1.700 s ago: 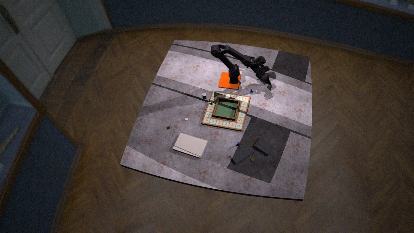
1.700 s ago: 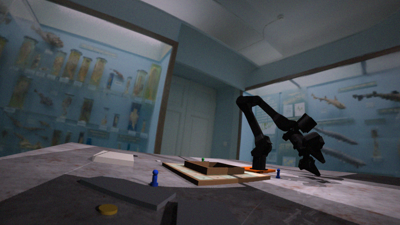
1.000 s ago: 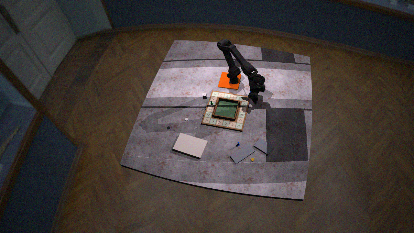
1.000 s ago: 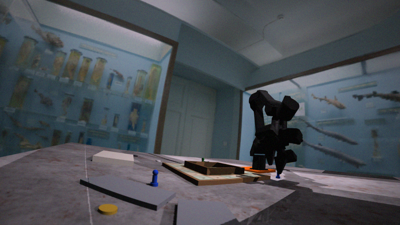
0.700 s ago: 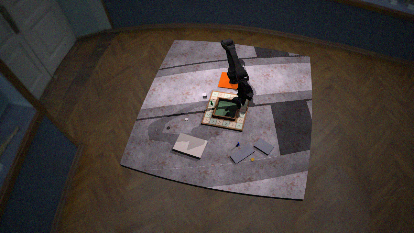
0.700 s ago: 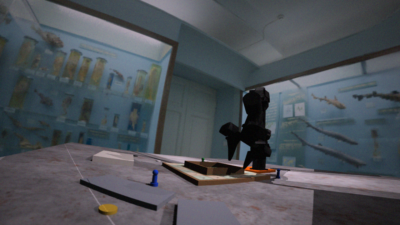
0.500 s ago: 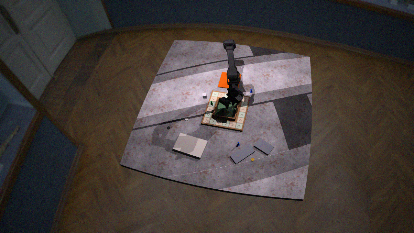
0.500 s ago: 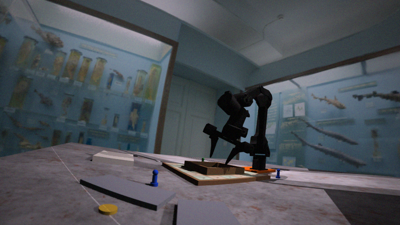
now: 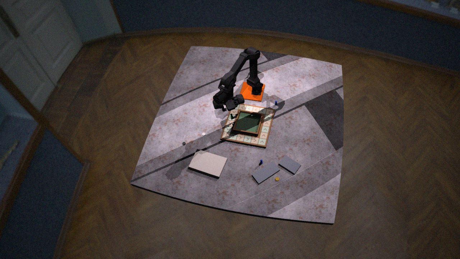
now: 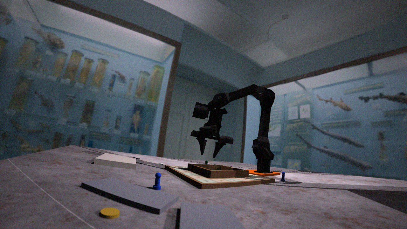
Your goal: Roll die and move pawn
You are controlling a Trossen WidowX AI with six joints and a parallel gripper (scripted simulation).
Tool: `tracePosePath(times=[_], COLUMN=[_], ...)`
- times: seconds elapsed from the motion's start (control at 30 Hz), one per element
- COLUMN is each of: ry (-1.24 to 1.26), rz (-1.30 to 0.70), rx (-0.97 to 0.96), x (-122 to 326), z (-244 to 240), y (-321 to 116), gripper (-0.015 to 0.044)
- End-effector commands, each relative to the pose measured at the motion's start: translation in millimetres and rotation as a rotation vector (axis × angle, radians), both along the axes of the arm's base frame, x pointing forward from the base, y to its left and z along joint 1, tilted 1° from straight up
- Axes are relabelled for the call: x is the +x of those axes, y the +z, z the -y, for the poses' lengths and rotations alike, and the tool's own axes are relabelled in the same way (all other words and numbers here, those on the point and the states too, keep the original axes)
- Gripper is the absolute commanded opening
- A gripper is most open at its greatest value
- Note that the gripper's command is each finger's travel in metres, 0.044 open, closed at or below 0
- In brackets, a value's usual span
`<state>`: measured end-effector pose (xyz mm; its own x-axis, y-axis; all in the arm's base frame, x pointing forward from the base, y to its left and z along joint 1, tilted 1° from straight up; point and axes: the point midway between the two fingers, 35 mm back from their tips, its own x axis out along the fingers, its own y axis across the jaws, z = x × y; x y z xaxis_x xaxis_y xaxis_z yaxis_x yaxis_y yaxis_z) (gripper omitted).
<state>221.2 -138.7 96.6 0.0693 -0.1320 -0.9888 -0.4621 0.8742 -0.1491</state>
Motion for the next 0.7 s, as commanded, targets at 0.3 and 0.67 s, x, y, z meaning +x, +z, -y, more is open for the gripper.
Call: tracePosePath(times=[0.3, 0.67], ry=[-0.198, -0.198], rz=[-0.035, -0.036], rx=[0.103, 0.103], x=[-46, -47], z=[51, 52], y=[-4, -22], gripper=[0.0275, 0.0275])
